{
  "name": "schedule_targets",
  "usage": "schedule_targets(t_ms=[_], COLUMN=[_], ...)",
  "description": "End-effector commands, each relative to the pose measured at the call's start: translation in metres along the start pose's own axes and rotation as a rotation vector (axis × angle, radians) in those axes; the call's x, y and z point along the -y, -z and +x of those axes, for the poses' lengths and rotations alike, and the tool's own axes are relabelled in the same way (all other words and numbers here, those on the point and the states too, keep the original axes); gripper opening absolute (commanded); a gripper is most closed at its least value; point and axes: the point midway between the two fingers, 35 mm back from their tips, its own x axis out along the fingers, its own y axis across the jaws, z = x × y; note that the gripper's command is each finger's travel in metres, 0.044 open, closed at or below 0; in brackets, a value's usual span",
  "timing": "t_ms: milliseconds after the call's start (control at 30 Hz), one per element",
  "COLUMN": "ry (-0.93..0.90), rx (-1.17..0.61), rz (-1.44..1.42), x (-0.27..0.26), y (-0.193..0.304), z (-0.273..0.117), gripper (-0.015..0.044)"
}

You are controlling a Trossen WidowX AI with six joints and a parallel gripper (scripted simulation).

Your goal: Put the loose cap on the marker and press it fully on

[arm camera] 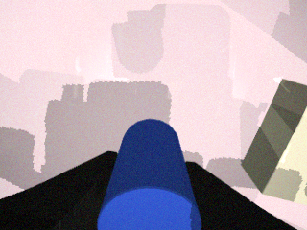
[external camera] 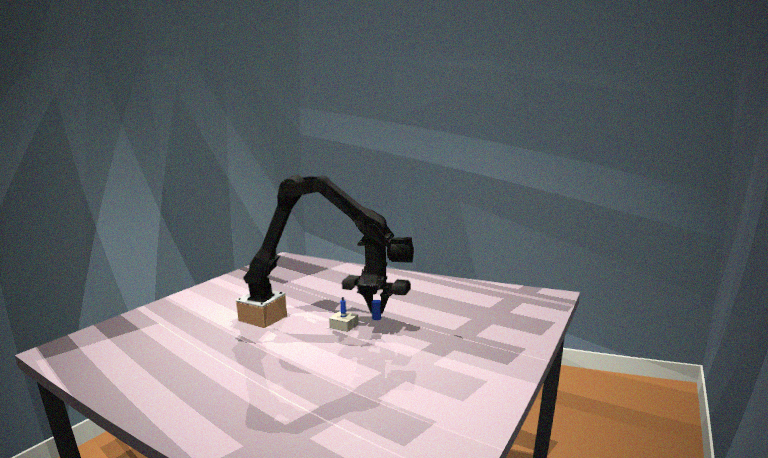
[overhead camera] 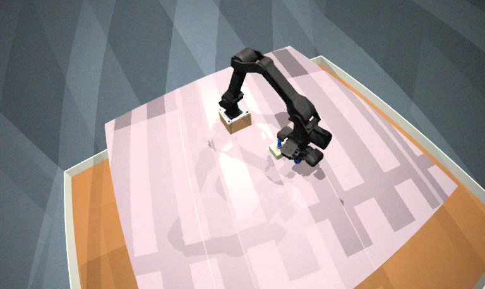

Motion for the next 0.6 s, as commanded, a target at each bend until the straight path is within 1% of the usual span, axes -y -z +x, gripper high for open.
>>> schedule_targets(t_ms=[0, 200, 567], ry=[-0.006, -0.006, -0.003], rx=[0.004, 0.004, 0.004], rz=[0.003, 0.003, 0.003], x=[0.0, 0.002, 0.029], y=[0.0, 0.0, 0.0], z=[-0.018, -0.025, -0.043], gripper=[0.0, 0.0, 0.0])
